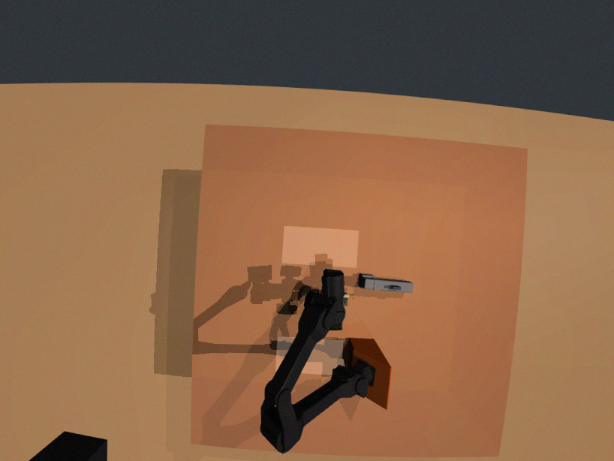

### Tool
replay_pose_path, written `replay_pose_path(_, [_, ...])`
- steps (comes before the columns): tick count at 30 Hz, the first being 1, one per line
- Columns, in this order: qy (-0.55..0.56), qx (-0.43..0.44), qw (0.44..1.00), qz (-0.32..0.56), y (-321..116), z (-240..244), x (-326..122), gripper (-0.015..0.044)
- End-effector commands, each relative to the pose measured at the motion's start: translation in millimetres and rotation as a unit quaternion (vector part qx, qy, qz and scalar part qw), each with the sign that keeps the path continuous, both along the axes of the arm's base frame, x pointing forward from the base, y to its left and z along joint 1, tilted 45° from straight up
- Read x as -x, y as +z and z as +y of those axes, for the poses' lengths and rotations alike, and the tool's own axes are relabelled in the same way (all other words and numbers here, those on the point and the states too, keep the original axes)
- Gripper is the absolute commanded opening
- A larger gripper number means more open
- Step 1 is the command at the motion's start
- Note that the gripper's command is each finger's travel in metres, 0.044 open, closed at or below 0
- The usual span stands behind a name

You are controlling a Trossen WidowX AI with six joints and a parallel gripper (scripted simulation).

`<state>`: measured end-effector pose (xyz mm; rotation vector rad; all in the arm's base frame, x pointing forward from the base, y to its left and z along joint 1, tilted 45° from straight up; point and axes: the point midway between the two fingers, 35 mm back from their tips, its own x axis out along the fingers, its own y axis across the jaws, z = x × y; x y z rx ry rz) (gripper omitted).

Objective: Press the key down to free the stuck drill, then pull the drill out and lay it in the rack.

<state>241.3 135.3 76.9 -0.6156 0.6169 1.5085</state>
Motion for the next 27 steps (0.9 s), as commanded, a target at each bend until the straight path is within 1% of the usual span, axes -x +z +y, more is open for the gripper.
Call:
replay_pose_path(1, [-0.002,0.000,1.000,0.003,-0.2,1.8,8.5,0.0000])
replay_pose_path(19, [-0.002,-0.001,1.000,0.003,-0.4,7.4,33.6,0.0000])
replay_pose_path(27, [-0.002,-0.001,1.000,0.003,-7.1,16.2,30.8,0.0000])
